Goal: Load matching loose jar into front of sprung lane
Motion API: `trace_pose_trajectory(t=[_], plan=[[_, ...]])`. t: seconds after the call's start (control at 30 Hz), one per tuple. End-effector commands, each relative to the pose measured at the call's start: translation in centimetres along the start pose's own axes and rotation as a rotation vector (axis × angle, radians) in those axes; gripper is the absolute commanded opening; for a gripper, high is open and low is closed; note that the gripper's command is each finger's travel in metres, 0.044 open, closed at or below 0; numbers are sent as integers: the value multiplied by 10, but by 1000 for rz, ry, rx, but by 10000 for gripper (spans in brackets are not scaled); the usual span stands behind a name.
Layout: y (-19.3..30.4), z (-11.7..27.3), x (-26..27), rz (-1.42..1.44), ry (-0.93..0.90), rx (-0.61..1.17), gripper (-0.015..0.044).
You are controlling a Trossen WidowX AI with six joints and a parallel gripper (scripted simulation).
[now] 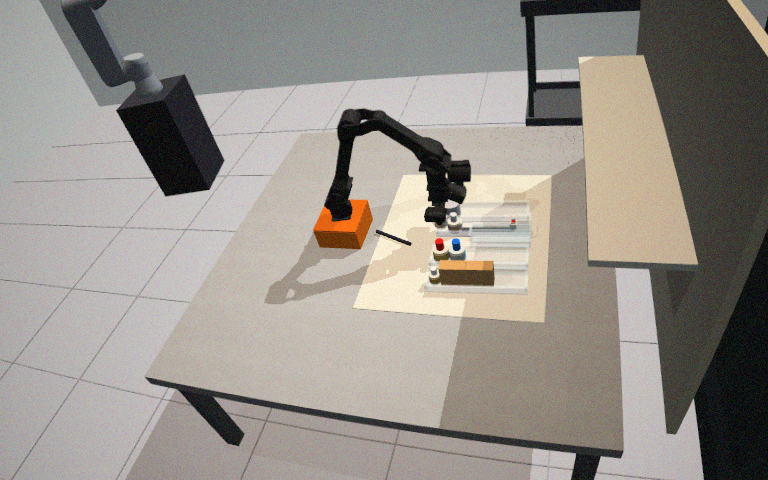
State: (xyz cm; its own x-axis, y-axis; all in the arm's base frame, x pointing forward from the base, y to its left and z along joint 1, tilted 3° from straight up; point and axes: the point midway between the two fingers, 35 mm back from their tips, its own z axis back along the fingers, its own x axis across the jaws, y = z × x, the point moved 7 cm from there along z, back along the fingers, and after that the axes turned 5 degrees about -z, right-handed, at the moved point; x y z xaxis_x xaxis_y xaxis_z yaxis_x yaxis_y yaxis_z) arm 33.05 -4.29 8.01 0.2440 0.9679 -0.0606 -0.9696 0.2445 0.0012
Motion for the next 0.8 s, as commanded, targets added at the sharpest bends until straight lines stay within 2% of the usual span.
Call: trace_pose_trajectory(t=[0.0, 0.77], plan=[[-11, 7, 1, 1, -4, -38, 0], [-14, 7, 1, 1, -5, -39, 0]])
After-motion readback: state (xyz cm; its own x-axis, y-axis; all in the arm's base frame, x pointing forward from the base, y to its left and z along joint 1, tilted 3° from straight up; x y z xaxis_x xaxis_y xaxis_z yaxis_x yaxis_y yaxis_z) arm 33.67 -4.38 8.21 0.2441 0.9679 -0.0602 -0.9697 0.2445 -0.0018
